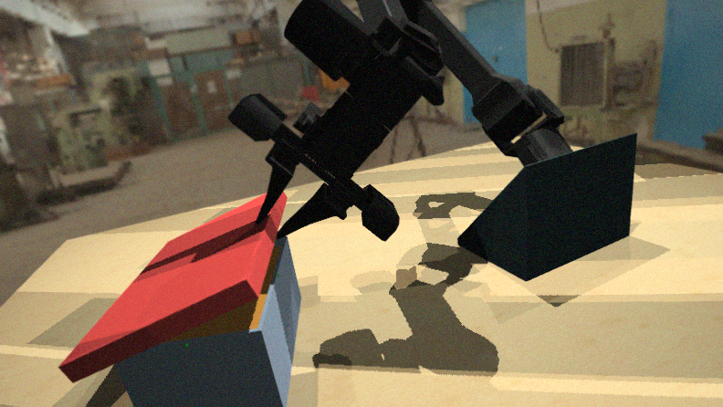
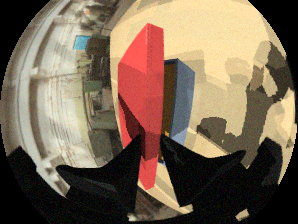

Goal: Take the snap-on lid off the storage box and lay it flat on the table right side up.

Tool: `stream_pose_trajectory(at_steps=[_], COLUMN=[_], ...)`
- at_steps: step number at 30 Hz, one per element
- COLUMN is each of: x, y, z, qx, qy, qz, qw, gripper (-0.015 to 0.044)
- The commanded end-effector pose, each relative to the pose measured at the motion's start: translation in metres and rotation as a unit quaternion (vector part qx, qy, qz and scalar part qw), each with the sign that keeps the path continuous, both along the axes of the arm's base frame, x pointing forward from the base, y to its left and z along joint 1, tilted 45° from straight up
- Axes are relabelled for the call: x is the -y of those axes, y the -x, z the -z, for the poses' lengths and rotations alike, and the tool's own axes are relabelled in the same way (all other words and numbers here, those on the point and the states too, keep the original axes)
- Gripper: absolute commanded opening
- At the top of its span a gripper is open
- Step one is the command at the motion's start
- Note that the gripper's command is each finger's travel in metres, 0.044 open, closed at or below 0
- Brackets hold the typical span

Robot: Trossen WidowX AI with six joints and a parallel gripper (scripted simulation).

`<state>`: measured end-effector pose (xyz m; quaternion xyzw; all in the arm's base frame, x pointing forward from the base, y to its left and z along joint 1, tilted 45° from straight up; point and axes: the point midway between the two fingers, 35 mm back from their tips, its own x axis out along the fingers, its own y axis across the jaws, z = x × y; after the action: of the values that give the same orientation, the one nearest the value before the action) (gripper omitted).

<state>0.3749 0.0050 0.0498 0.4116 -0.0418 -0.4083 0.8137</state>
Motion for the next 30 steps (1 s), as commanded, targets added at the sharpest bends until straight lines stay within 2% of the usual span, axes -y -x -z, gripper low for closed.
stream_pose_trajectory(at_steps=[1, 30], x=[-0.005, -0.032], y=[-0.002, -0.004], z=[-0.008, -0.035], qx=[0.008, 0.008], qy=[-0.003, -0.004], qz=[0.001, 0.001], qw=[1.0, 1.0], gripper=[0.0, 0.0])
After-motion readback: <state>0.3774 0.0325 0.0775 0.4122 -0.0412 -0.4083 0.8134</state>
